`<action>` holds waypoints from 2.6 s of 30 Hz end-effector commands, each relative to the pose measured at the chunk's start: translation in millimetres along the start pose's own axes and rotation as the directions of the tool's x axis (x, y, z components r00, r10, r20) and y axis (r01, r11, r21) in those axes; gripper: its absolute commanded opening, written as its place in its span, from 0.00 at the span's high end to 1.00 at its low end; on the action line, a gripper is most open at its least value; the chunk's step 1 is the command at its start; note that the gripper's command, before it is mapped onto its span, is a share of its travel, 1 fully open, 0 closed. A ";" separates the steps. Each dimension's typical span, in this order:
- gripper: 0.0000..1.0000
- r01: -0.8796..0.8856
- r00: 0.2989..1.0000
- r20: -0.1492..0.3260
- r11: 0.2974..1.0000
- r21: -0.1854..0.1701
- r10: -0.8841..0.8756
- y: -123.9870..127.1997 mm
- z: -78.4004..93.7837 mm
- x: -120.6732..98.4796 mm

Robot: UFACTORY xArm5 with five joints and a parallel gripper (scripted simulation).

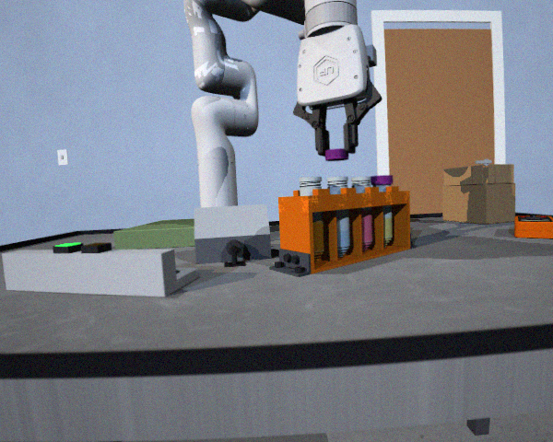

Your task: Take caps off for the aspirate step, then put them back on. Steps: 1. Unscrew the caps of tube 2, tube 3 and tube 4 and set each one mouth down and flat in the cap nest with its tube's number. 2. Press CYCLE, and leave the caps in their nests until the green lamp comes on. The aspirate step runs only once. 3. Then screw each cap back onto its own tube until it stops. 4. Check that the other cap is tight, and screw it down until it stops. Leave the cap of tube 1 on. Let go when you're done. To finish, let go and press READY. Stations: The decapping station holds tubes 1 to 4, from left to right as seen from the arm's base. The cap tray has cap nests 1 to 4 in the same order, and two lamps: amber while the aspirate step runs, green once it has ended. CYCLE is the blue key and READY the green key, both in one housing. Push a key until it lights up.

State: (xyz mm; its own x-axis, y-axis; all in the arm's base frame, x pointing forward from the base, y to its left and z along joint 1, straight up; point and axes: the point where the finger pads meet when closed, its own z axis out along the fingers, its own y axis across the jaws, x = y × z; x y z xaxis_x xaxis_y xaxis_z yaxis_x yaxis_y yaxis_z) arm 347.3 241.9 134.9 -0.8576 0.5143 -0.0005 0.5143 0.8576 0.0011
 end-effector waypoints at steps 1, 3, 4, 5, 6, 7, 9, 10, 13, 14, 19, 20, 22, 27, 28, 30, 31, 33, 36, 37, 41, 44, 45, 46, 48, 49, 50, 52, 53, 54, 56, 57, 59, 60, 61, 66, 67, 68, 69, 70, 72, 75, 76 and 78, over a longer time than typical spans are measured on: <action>1.00 -0.001 1.000 -0.001 1.000 -0.003 0.001 25.0 -1.0 25.1; 1.00 -0.001 1.000 -0.001 1.000 -0.003 0.001 27.7 -1.0 28.2; 1.00 -0.001 1.000 -0.001 1.000 -0.003 0.001 27.7 -1.0 28.2; 1.00 -0.001 1.000 -0.001 1.000 -0.003 0.001 27.7 -1.0 28.2; 1.00 -0.001 1.000 -0.001 1.000 -0.003 0.001 27.7 -1.0 28.2; 1.00 -0.001 1.000 -0.001 1.000 -0.003 0.001 27.7 -1.0 28.2; 1.00 -0.001 1.000 -0.001 1.000 -0.003 0.001 27.7 -1.0 28.2; 1.00 -0.001 1.000 -0.001 1.000 -0.003 0.001 27.7 -1.0 28.2; 1.00 -0.001 1.000 -0.001 1.000 -0.003 0.001 27.7 -1.0 28.2; 1.00 -0.001 1.000 -0.001 1.000 -0.003 0.001 27.7 2.0 28.2; 1.00 -0.001 1.000 -0.001 1.000 -0.003 0.001 27.7 17.0 28.3; 1.00 -0.001 1.000 -0.001 1.000 -0.003 0.001 27.7 20.0 28.3; 1.00 -0.001 1.000 -0.001 1.000 -0.003 0.001 27.7 24.2 28.3; 1.00 -0.001 1.000 -0.001 1.000 -0.003 0.001 27.7 24.2 28.3; 1.00 -0.001 1.000 -0.001 1.000 -0.003 0.001 27.7 24.2 28.3; 1.00 -0.001 1.000 -0.001 1.000 -0.003 0.001 27.7 24.2 28.3; 1.00 -0.001 1.000 -0.001 1.000 -0.003 0.001 27.7 24.2 28.3; 1.00 -0.001 1.000 -0.001 1.000 -0.003 0.001 27.7 24.2 28.3; 1.00 -0.001 1.000 -0.001 1.000 -0.003 0.001 27.7 24.2 28.3; 1.00 -0.001 1.000 -0.001 1.000 -0.003 0.001 27.7 24.7 28.3; 1.00 -0.001 1.000 -0.001 1.000 -0.003 0.001 27.7 26.7 28.3; 1.00 -0.001 1.000 -0.001 1.000 -0.003 0.001 27.7 28.2 28.3; 1.00 -0.001 1.000 -0.001 1.000 -0.003 0.001 27.7 28.5 28.3; 1.00 -0.001 1.000 -0.001 1.000 -0.003 0.001 27.7 28.5 28.3; 1.00 -0.001 1.000 -0.001 1.000 -0.003 0.001 27.8 28.5 28.3; 1.00 -0.001 1.000 -0.001 1.000 -0.003 0.001 27.8 28.5 28.3; 1.00 -0.001 1.000 -0.001 1.000 -0.003 0.001 27.8 29.0 28.3; 1.00 -0.001 1.000 -0.001 1.000 -0.003 0.001 27.8 30.0 28.3; 1.00 -0.001 1.000 -0.001 1.000 -0.003 0.001 27.8 30.5 28.3; 1.00 -0.001 1.000 -0.001 1.000 -0.003 0.001 27.8 30.9 28.3; 1.00 -0.001 1.000 -0.001 1.000 -0.003 0.001 27.8 31.7 28.3; 1.00 -0.001 1.000 -0.001 1.000 -0.003 0.001 27.8 32.2 28.3; 1.00 -0.001 1.000 -0.001 1.000 -0.003 0.001 27.8 33.0 28.3; 1.00 -0.001 1.000 -0.001 1.000 -0.003 0.001 27.8 33.4 28.3; 1.00 -0.001 1.000 -0.001 1.000 -0.003 0.001 27.8 33.9 28.3; 1.00 -0.001 1.000 -0.001 1.000 -0.003 0.001 27.8 34.2 28.3; 1.00 -0.001 1.000 -0.001 1.000 -0.003 0.001 27.8 34.2 28.3; 1.00 -0.001 1.000 -0.001 1.000 -0.003 0.001 27.8 34.2 28.3; 1.00 -0.001 1.000 -0.001 1.000 -0.003 0.001 27.8 34.2 28.3; 1.00 -0.001 1.000 -0.001 1.000 -0.003 0.001 27.8 34.2 28.3; 0.54 -0.001 1.000 -0.001 1.000 -0.003 0.001 27.8 34.2 28.3; 0.54 -0.001 1.000 -0.001 1.000 -0.003 0.001 27.8 34.2 28.3; 0.54 -0.001 1.000 -0.001 1.000 -0.003 0.001 27.8 34.2 28.3; 0.54 -0.001 1.000 -0.001 1.000 -0.003 0.001 27.8 34.2 28.3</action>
State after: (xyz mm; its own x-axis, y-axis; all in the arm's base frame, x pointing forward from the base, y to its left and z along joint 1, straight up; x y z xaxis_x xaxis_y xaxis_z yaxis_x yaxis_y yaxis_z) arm 336.5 279.6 99.4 -0.8570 0.5153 0.0000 0.5153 0.8570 0.0000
